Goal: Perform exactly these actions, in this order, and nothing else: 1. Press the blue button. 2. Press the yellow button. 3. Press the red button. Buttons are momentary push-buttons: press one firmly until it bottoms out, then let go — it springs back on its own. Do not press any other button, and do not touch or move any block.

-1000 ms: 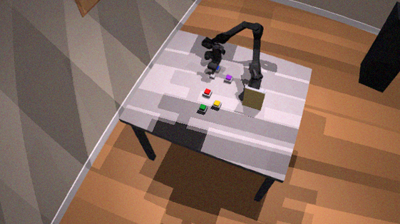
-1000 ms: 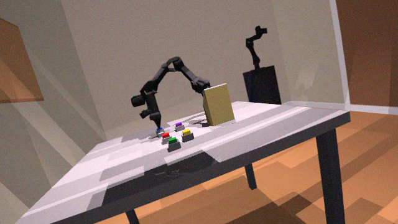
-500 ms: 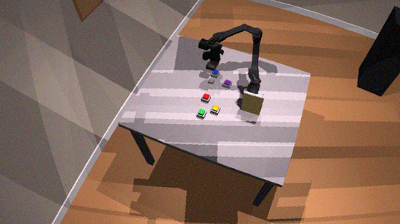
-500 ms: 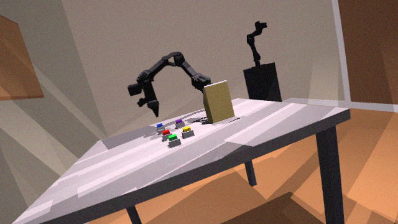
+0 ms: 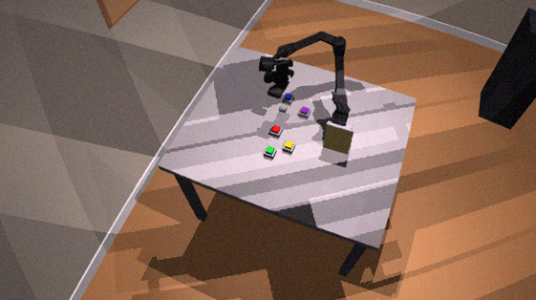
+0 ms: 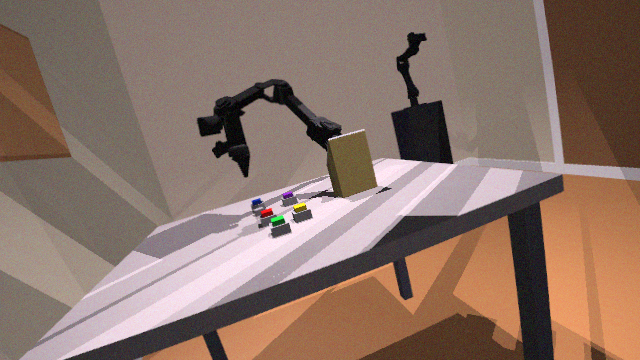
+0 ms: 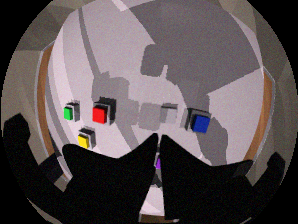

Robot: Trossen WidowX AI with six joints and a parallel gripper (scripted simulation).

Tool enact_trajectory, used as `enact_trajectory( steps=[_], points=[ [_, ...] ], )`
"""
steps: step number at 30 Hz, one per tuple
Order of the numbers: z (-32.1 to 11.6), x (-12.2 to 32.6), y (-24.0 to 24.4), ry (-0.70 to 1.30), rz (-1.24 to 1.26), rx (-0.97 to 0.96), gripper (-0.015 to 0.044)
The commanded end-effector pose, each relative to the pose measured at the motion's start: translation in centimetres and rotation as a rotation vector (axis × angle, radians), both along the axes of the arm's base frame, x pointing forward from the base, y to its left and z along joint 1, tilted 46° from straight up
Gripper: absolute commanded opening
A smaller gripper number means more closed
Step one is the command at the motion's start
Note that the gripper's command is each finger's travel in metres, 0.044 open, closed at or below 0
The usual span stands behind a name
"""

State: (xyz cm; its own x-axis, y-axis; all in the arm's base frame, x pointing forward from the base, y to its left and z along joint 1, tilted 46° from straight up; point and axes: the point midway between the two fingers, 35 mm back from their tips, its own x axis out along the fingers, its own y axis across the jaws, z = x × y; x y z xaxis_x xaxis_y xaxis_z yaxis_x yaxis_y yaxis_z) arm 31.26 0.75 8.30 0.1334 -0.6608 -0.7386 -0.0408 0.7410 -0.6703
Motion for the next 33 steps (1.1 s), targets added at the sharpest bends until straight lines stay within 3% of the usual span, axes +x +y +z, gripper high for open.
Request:
enact_trajectory(
  steps=[1,7,12,18,22,33],
  points=[
    [-5.0,-2.3,4.5,0.041,0.002,0.02,0.002],
    [-11.3,-7.6,9.8,0.05,-0.011,0.0,0.002],
    [-15.0,-12.4,11.6,0.026,-0.021,-0.057,0.002],
    [-15.3,-12.4,11.4,0.025,-0.022,-0.058,0.002],
    [-19.2,-11.9,7.4,0.023,-0.022,-0.06,0.002],
    [-19.9,-11.8,6.7,0.023,-0.022,-0.06,0.002]
  ],
)
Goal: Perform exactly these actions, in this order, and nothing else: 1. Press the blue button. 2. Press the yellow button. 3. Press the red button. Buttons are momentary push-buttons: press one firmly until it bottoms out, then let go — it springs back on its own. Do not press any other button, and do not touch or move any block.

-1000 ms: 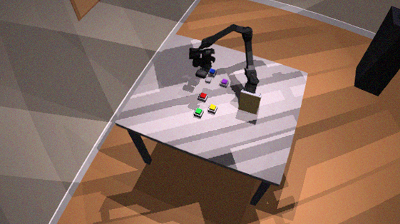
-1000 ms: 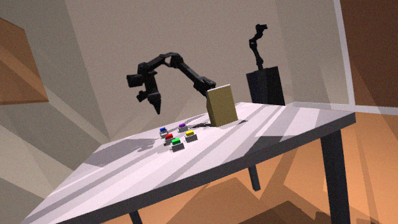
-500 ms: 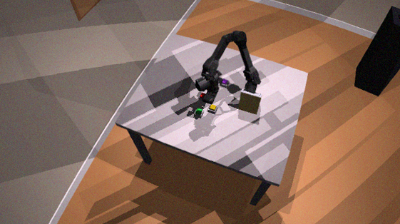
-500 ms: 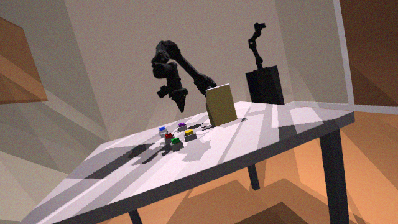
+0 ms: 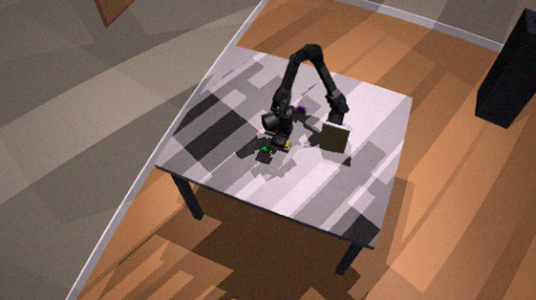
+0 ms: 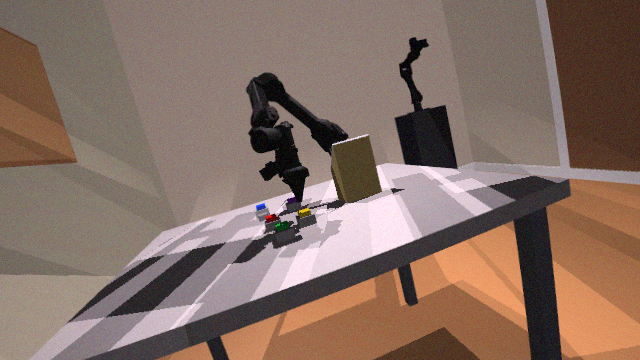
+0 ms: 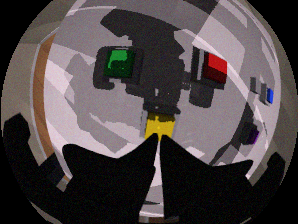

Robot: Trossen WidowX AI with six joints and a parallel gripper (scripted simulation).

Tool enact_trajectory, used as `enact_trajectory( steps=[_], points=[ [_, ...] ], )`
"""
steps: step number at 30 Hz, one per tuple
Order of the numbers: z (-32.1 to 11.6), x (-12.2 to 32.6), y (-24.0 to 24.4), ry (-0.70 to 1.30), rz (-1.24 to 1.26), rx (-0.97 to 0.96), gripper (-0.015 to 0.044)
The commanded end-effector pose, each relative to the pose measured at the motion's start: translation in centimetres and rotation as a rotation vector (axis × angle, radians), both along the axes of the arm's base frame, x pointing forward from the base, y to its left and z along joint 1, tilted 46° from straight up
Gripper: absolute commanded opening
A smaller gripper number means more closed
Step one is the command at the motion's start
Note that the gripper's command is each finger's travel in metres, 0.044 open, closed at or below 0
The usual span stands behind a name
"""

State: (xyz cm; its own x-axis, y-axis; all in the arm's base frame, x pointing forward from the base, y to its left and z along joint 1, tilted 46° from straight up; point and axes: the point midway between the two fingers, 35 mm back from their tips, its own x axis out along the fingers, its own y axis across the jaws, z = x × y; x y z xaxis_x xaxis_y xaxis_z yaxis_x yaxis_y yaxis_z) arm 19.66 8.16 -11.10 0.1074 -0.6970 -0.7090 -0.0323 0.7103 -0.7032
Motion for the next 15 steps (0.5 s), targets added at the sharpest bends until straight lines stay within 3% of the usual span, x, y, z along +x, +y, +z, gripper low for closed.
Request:
enact_trajectory(
  steps=[1,15],
  points=[
    [-0.6,-0.1,-0.9,0.01,0.002,-0.014,0.002],
    [-2.2,0.1,-2.5,0.01,0.002,-0.016,0.002]
  ],
)
